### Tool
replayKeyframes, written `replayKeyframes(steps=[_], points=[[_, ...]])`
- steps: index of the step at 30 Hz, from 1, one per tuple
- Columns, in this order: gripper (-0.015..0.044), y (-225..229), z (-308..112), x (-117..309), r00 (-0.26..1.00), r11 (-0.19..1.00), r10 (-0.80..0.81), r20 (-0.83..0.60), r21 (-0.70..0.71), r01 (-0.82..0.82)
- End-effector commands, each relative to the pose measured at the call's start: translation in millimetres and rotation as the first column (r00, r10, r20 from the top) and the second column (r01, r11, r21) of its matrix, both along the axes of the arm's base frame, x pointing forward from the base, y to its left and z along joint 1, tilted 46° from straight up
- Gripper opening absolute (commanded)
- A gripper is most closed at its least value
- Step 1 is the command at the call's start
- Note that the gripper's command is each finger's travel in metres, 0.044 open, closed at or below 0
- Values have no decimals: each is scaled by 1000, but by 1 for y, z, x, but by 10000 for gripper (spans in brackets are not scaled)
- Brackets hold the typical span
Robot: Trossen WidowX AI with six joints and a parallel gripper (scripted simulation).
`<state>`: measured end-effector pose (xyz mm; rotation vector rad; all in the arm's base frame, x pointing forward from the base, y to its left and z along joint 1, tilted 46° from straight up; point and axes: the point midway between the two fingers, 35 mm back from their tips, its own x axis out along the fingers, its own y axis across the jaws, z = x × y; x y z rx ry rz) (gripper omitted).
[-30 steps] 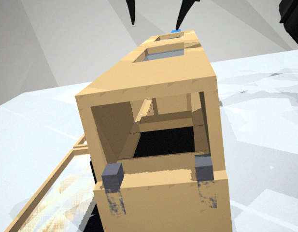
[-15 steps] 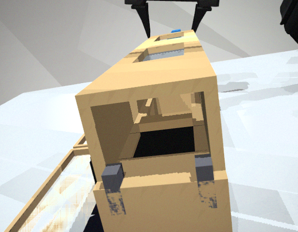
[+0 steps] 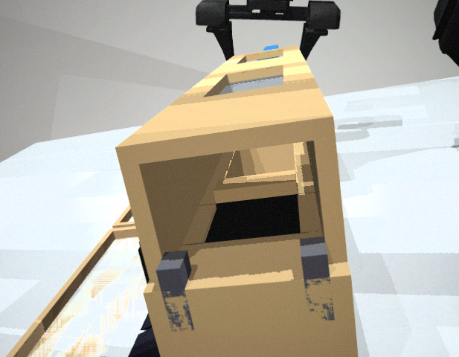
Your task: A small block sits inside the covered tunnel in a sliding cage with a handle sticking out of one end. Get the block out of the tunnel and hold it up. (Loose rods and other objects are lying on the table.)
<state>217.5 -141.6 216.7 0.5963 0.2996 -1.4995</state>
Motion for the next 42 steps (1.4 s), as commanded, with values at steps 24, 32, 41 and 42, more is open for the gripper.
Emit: replayKeyframes(steps=[24,32,41,42], points=[[0,-11,9,-2,1000,1000,-1,1,8,1],[0,-29,24,-6,1000,1000,0,3,10,0],[0,-46,40,-13,1000,1000,4,5,0,-4],[0,-46,41,-13,1000,1000,4,5,-1,-4]])
